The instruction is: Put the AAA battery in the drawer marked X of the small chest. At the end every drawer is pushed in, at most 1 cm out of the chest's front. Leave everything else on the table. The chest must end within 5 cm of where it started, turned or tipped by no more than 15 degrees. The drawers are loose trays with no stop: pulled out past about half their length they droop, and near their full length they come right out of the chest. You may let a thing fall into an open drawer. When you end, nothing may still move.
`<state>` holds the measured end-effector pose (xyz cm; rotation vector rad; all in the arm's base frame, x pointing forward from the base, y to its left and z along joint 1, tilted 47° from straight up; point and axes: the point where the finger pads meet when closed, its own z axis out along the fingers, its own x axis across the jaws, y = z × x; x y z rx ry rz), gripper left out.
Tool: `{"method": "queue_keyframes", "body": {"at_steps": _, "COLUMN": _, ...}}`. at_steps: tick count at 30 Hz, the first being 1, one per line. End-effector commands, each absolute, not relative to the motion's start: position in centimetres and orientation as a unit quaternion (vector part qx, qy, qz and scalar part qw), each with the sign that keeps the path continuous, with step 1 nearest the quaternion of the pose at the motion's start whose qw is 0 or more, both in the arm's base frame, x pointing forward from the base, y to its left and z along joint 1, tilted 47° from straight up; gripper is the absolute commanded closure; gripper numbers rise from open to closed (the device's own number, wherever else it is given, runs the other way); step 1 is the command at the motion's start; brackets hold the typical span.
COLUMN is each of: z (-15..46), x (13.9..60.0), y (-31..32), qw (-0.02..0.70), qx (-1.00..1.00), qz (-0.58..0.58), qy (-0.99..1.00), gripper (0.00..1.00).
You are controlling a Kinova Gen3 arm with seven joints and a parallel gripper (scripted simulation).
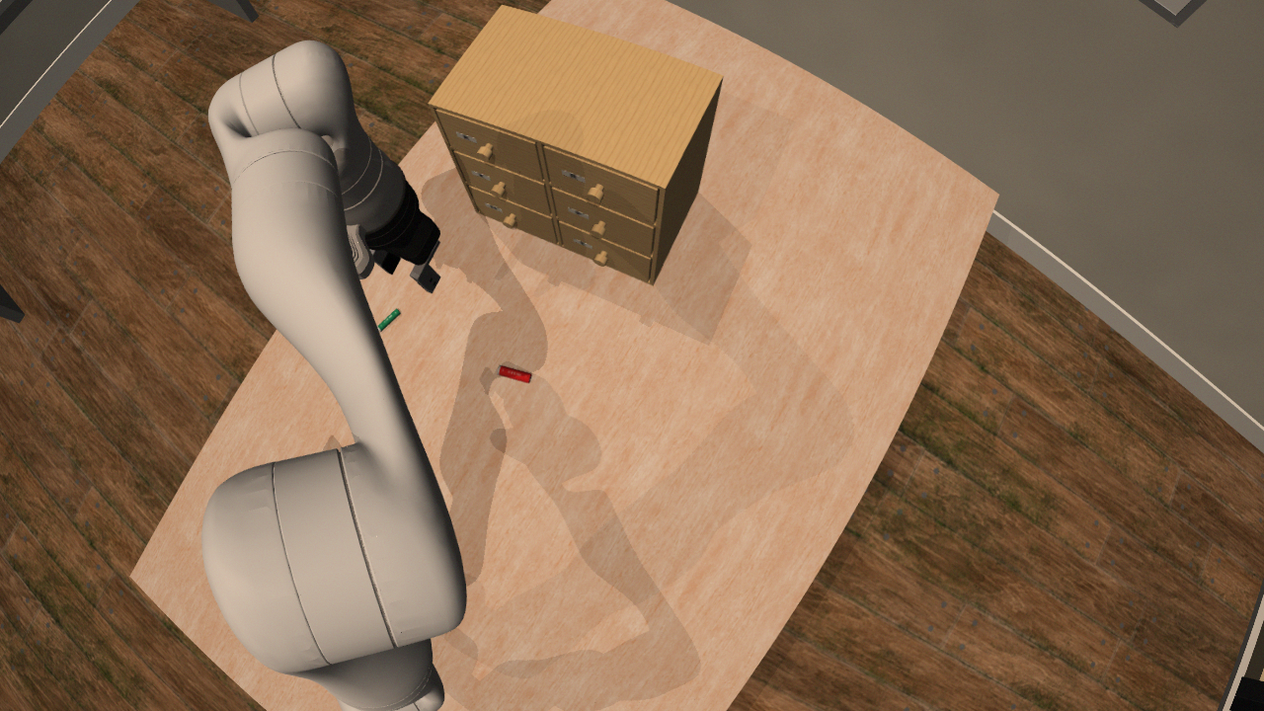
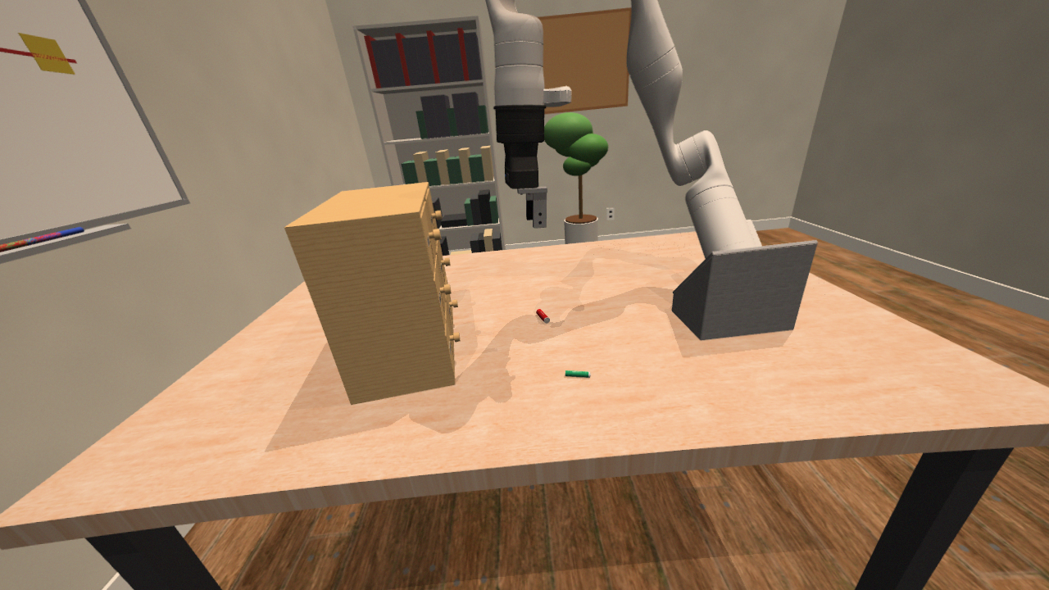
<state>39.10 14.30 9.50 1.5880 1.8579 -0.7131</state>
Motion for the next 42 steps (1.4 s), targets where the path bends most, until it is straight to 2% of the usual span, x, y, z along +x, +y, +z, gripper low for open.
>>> {"method": "queue_keyframes", "body": {"at_steps": 1, "z": 9.5, "x": 38.9, "y": 14.3, "qw": 0.300, "qx": 0.590, "qz": -0.259, "qy": 0.703, "gripper": 0.00}}
{"method": "queue_keyframes", "body": {"at_steps": 30, "z": 6.1, "x": 42.3, "y": 11.2, "qw": 0.433, "qx": 0.501, "qz": -0.083, "qy": 0.744, "gripper": 0.00}}
{"method": "queue_keyframes", "body": {"at_steps": 42, "z": 5.2, "x": 43.2, "y": 10.4, "qw": 0.467, "qx": 0.471, "qz": -0.032, "qy": 0.748, "gripper": 0.00}}
